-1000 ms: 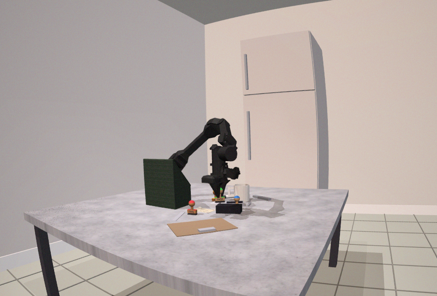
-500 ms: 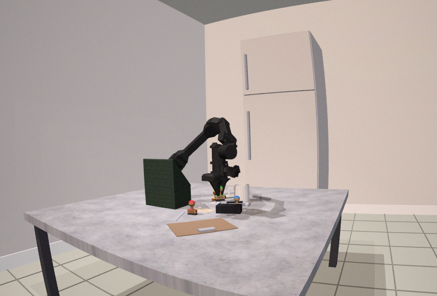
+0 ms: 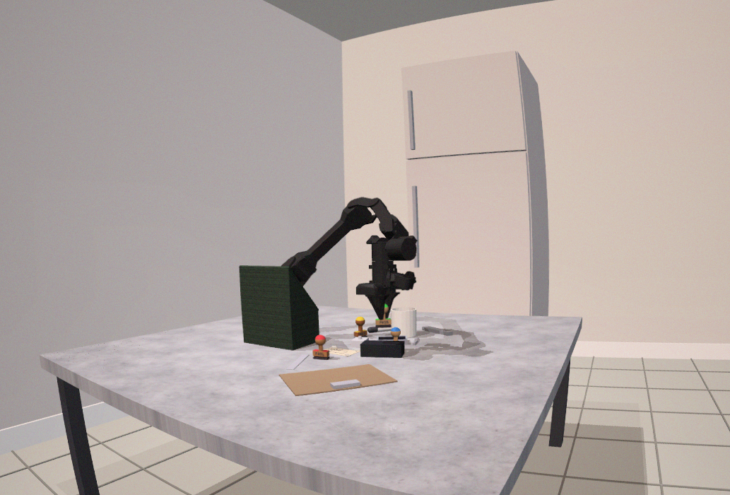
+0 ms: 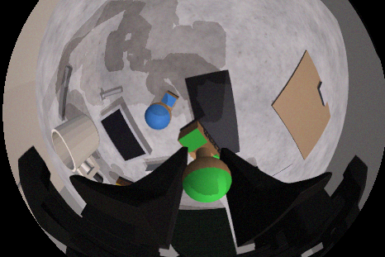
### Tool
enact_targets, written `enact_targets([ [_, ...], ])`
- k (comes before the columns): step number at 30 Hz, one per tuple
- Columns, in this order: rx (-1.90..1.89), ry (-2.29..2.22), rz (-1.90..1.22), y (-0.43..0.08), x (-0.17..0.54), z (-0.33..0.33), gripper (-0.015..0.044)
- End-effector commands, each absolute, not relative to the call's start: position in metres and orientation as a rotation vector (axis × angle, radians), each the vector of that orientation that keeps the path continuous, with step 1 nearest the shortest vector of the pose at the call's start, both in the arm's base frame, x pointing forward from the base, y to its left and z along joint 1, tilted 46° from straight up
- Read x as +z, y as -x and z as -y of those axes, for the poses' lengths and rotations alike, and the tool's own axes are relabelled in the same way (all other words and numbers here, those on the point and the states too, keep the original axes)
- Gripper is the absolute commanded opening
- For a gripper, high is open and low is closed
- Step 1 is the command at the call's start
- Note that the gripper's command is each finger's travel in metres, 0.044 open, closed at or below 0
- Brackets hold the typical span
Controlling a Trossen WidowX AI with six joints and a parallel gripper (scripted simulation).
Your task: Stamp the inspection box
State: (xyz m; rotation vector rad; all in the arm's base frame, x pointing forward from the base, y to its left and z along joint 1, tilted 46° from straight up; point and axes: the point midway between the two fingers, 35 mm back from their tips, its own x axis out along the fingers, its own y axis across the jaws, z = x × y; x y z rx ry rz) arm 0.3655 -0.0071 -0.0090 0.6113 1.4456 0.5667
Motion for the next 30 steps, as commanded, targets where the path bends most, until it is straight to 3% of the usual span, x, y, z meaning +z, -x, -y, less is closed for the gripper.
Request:
enact_targets([
  [1,0.571,-0.618,-1.447,-0.362,0.004,-0.008,0.0000],
  [18,0.587,-0.631,-1.445,-0.333,0.069,-0.076,0.0000],
  [30,0.589,-0.631,-1.445,-0.332,0.068,-0.081,0.0000],
])
